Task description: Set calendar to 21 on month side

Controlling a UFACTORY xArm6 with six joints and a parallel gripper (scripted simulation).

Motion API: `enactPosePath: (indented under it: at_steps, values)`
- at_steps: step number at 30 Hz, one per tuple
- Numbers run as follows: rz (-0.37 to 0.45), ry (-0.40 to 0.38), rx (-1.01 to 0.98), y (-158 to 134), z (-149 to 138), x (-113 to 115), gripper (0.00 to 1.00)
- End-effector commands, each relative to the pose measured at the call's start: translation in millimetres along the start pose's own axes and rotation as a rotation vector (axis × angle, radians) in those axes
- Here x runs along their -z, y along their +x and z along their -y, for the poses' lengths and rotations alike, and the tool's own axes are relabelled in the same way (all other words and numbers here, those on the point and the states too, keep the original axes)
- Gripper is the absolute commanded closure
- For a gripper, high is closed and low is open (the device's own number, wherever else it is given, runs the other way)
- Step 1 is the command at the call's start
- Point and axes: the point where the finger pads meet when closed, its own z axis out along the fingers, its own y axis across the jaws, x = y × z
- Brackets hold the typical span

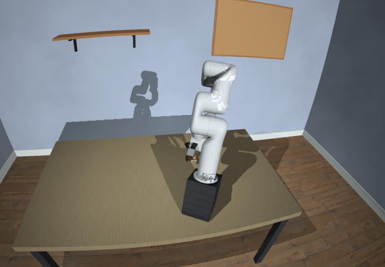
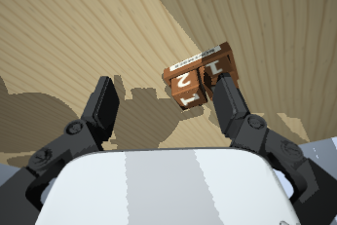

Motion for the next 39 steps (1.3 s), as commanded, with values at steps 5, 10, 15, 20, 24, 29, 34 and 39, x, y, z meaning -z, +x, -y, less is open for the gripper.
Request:
enactPosePath:
  at_steps: [5,10,15,20,24,29,34,39]
  values:
    - [0.002,-0.001,0.000,-12,-4,3,0.00]
    - [0.002,-0.001,0.000,-20,-7,5,0.00]
    - [0.002,-0.001,0.000,-28,-9,6,0.00]
    - [0.002,-0.001,0.000,-36,-12,8,0.00]
    - [0.002,-0.001,0.000,-39,-13,9,0.00]
    - [0.002,-0.001,0.000,-39,-13,9,0.00]
    - [0.002,-0.001,0.000,-39,-13,9,0.00]
    - [0.002,-0.001,0.000,-39,-13,9,0.00]
